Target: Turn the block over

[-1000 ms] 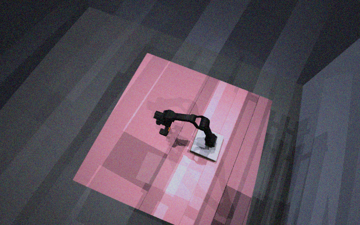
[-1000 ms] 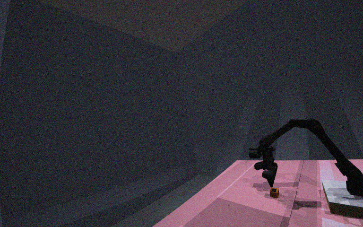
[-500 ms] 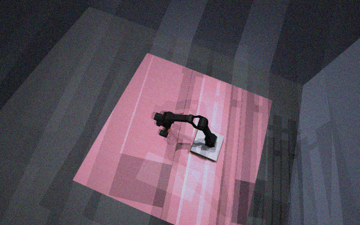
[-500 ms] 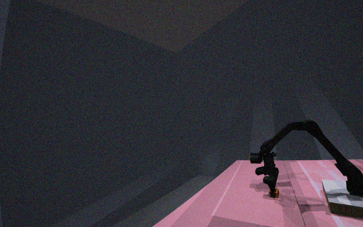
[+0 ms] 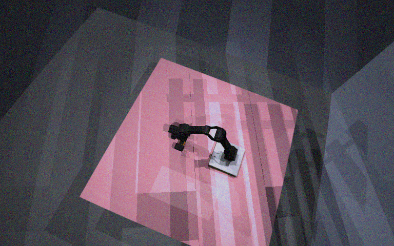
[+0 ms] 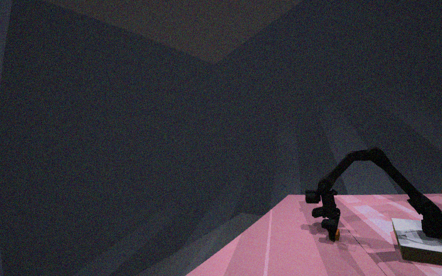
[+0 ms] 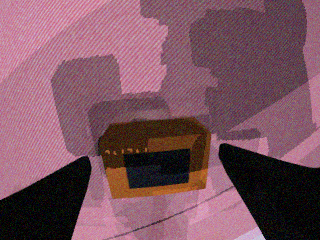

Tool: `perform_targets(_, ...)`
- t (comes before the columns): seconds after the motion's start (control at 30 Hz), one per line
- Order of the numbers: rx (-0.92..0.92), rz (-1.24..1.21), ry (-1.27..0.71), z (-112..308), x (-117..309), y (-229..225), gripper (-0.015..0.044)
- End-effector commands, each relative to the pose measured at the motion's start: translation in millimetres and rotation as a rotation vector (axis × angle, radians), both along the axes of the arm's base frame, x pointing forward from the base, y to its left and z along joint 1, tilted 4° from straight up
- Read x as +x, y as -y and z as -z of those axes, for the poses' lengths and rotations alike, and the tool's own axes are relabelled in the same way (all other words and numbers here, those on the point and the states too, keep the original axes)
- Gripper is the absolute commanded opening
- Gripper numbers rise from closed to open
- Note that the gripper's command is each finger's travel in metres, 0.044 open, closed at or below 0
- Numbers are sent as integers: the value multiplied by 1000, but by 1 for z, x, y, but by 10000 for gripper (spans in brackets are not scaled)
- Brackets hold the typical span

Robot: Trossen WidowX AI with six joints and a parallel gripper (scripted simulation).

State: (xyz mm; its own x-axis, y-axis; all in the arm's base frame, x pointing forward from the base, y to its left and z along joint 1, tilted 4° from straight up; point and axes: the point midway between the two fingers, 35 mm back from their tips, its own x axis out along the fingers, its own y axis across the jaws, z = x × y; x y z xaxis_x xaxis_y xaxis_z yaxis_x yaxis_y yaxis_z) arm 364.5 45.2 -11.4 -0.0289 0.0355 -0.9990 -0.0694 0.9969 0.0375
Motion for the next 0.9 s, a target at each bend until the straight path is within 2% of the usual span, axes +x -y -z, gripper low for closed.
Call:
perform_targets(0.0,4,6,0,3,0,-1,387)
perform_targets(0.13,4,6,0,3,0,-1,282)
perform_targets(0.83,4,6,0,3,0,-1,142)
perform_targets(0.87,4,6,0,2,0,-1,116)
